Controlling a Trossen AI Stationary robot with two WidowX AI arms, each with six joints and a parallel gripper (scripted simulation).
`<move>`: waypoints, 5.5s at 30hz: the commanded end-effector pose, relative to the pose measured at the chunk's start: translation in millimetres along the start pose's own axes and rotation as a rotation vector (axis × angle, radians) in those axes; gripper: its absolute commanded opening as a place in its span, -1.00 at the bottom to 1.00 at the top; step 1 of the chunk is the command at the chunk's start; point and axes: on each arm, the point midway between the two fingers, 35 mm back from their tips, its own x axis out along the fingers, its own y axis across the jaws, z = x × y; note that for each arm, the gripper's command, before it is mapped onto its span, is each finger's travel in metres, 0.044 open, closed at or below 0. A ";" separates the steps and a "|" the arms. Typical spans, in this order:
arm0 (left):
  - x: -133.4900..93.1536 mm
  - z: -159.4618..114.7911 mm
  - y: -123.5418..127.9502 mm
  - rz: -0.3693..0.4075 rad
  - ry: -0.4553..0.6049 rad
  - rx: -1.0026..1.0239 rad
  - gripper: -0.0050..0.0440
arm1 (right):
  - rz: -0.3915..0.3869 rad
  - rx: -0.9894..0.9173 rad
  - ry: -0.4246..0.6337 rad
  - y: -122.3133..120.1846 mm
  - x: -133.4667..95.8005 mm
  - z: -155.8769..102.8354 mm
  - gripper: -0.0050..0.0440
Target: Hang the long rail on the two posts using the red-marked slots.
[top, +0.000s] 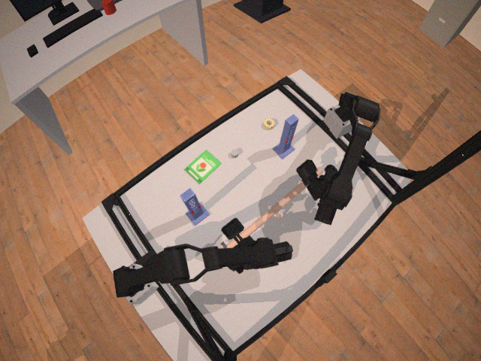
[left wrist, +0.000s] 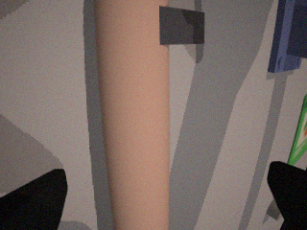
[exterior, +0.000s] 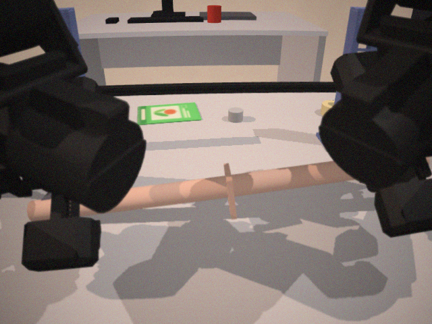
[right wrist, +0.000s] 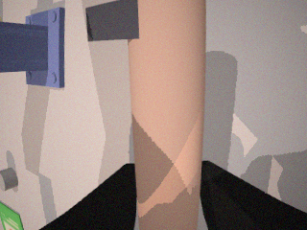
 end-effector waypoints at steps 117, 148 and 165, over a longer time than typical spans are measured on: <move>-11.7 -0.9 -19.3 0.632 0.007 -0.006 -0.14 | 0.007 0.002 0.004 1.2 -0.4 -0.8 -0.80; 10.5 -1.1 -3.1 0.632 0.007 -0.006 -0.53 | 0.007 0.002 0.004 1.2 -0.4 -0.8 -0.80; 10.5 -1.1 -3.1 0.632 0.007 -0.006 -0.80 | 0.007 0.002 0.004 1.2 -0.4 -0.8 -0.80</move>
